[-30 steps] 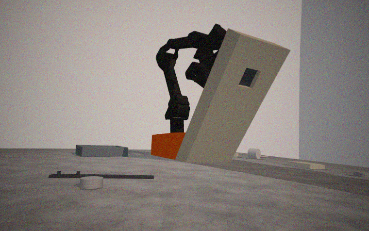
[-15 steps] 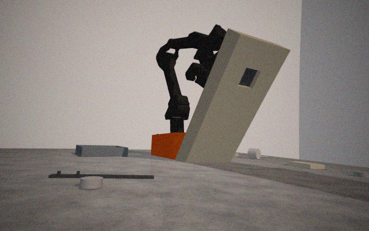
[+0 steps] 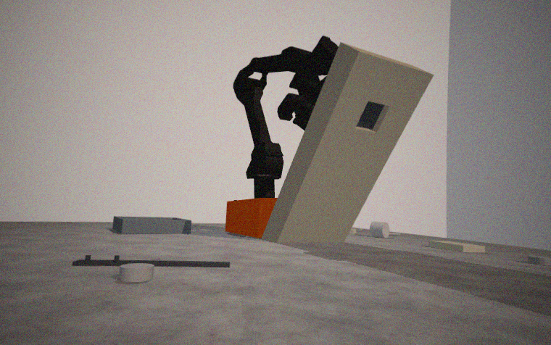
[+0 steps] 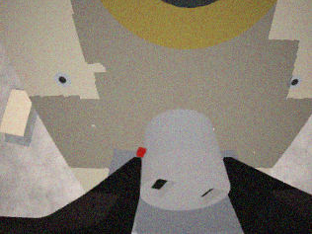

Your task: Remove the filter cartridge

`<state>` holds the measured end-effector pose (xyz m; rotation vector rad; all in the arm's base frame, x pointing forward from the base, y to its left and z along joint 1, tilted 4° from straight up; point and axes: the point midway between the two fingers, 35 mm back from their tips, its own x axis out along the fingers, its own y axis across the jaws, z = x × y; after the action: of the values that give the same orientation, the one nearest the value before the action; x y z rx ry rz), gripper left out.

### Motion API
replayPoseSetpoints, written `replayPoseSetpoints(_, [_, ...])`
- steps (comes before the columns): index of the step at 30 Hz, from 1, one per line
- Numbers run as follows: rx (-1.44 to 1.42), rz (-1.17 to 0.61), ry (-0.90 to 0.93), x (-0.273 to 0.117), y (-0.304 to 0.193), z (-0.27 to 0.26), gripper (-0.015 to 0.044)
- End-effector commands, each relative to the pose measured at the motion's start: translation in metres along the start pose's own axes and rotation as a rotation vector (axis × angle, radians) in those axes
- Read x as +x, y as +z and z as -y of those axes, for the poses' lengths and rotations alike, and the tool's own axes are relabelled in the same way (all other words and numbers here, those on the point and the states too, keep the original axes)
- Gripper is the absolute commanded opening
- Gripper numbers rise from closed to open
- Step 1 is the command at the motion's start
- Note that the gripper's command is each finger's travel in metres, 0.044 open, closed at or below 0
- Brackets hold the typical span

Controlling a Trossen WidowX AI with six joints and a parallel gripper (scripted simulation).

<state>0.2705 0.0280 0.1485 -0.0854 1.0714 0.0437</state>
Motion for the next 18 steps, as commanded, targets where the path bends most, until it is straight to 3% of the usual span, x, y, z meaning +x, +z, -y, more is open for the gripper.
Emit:
replayPoseSetpoints(1, [0.0,0.004,-0.003,-0.005,0.011,0.0,0.0])
replayPoseSetpoints(9, [0.0,0.005,0.001,-0.013,0.023,0.0,0.0])
replayPoseSetpoints(18, [0.0,0.003,0.001,-0.06,0.029,-0.001,0.0])
